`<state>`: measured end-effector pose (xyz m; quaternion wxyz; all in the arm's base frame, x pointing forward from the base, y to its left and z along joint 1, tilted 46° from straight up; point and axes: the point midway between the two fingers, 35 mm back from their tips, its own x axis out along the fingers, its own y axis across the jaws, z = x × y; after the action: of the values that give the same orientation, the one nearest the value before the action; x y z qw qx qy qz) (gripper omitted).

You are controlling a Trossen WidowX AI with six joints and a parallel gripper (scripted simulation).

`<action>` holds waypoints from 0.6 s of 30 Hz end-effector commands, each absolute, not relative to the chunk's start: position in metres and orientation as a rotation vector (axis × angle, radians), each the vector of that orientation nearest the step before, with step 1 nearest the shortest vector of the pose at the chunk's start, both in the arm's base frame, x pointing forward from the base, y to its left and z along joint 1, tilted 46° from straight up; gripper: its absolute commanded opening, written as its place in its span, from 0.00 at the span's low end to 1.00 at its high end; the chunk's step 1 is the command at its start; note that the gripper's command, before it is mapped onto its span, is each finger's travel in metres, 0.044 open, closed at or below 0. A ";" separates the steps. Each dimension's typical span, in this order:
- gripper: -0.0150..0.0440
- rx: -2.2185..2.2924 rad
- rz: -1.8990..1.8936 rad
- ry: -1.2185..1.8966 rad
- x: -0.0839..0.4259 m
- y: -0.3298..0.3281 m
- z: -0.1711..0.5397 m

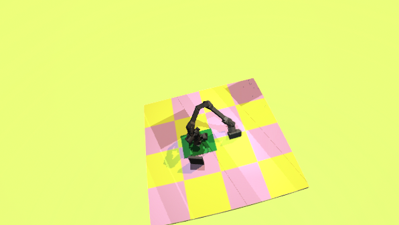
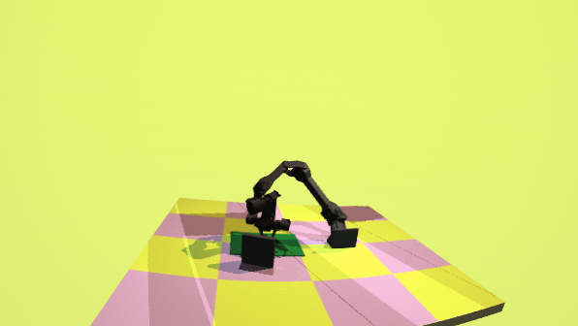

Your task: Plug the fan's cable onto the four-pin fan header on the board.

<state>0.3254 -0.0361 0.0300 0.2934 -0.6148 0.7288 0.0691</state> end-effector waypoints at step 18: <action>0.60 -1.537 0.316 1.843 0.327 -0.009 0.064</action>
<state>0.3264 -0.0154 0.0564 0.3401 -0.5986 0.7171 0.1088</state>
